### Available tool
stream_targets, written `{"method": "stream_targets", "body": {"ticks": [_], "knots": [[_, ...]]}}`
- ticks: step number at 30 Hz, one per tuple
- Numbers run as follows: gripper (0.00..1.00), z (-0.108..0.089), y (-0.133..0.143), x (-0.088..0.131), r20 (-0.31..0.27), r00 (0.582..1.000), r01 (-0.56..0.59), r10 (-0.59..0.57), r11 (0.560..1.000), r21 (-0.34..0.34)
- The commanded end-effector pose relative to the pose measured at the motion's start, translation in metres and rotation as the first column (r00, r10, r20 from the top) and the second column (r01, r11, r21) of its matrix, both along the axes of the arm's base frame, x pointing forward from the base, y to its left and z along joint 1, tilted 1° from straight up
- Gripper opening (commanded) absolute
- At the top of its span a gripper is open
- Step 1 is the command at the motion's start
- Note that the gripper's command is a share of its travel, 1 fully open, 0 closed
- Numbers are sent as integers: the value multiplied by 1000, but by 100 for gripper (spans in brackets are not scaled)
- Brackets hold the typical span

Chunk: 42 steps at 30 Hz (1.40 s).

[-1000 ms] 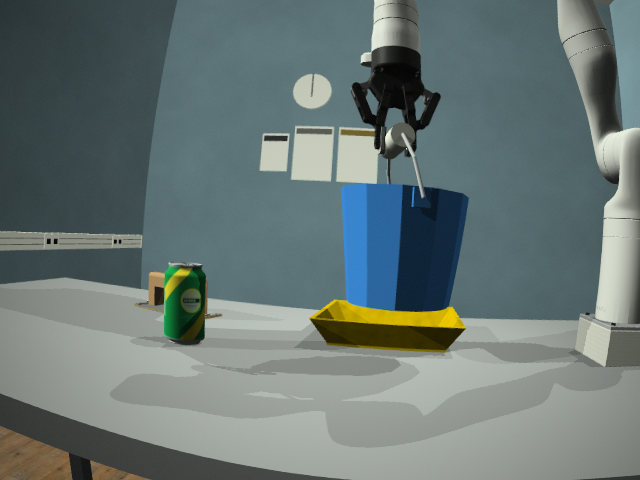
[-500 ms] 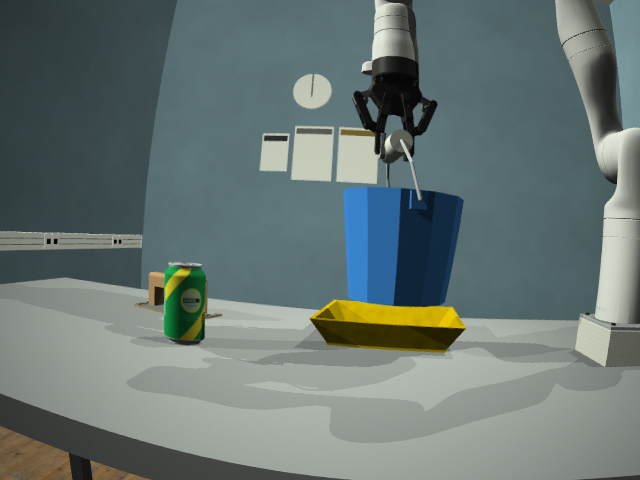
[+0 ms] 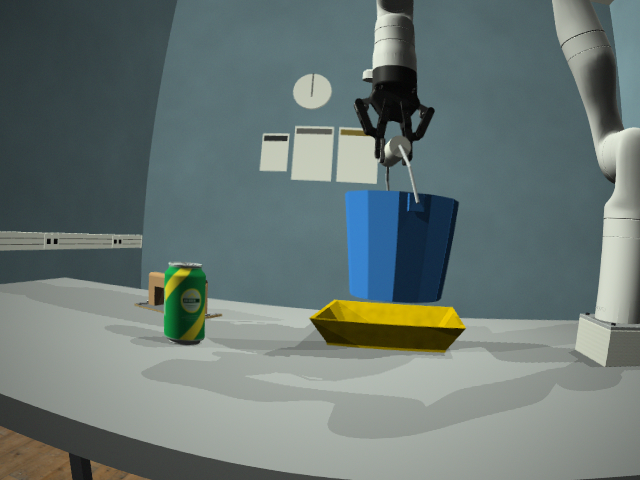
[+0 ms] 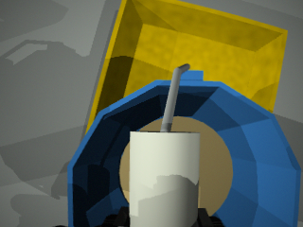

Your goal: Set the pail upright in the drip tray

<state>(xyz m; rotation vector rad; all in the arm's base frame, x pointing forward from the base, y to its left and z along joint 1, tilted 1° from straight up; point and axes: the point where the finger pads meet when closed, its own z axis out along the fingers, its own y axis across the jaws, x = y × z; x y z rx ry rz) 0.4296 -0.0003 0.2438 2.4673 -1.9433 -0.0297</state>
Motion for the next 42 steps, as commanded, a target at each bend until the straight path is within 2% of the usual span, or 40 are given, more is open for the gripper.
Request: {"method": "stream_targets", "body": {"ticks": [1,24,42], "knots": [[10,0,-13,1,2,1000,13,-13,1000,0],[10,0,-67,5,2,1000,13,-13,1000,0],[10,-1,-92,7,2,1000,13,-13,1000,0]]}}
